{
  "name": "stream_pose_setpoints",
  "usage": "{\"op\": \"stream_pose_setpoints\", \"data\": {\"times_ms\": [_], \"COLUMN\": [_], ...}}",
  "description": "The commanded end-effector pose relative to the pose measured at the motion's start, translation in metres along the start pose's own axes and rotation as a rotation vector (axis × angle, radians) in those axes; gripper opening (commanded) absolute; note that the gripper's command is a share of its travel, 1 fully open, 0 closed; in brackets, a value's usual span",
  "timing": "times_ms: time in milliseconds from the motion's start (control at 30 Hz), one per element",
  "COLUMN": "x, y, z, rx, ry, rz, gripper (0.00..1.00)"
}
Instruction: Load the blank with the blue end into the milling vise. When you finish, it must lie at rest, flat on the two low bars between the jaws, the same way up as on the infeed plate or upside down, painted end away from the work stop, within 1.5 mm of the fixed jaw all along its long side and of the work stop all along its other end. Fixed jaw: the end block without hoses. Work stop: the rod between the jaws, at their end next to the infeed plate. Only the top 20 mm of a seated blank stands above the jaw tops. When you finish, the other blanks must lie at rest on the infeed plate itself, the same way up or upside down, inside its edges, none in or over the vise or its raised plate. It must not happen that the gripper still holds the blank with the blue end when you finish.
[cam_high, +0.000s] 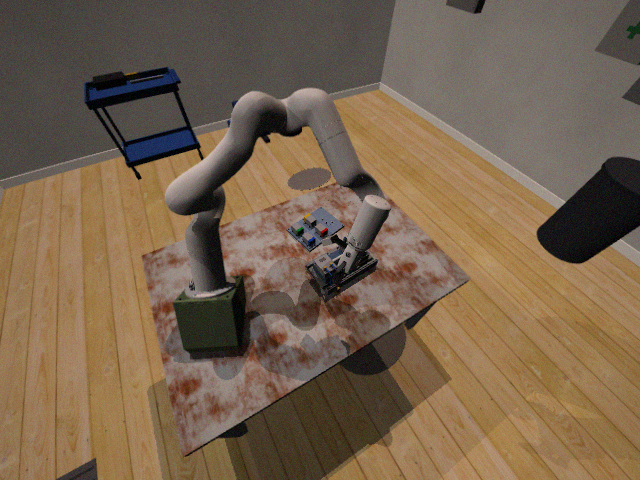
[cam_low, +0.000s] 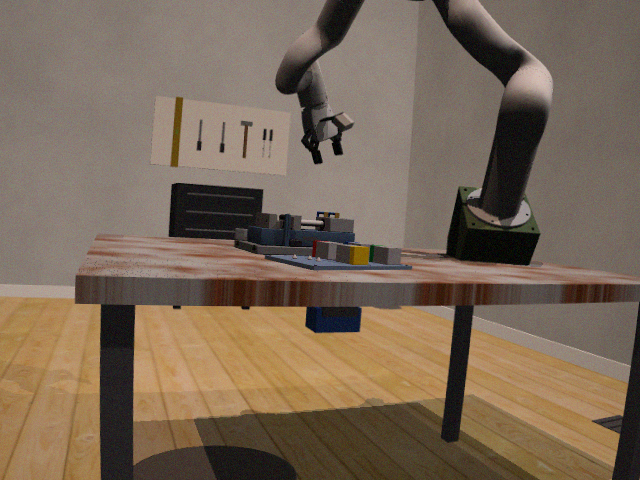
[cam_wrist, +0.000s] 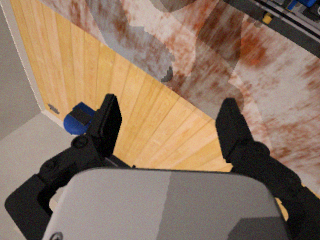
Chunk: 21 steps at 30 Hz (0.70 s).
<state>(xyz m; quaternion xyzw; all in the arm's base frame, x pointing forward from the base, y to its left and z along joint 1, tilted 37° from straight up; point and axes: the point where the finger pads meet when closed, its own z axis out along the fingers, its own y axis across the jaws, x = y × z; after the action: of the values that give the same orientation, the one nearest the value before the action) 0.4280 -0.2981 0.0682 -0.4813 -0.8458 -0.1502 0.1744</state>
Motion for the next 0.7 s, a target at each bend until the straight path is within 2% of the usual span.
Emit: {"op": "stream_pose_setpoints", "data": {"times_ms": [0, 267, 500, 667], "x": [0.005, 0.029, 0.029, 0.043], "y": [0.003, 0.018, 0.018, 0.027], "z": [-0.003, -0.011, -0.011, -0.016], "rx": [-0.04, -0.211, -0.211, -0.305], "ry": [-0.003, -0.007, -0.007, -0.009], "rz": [0.016, 0.084, 0.084, 0.124], "gripper": [1.0, 1.0, 1.0, 1.0]}}
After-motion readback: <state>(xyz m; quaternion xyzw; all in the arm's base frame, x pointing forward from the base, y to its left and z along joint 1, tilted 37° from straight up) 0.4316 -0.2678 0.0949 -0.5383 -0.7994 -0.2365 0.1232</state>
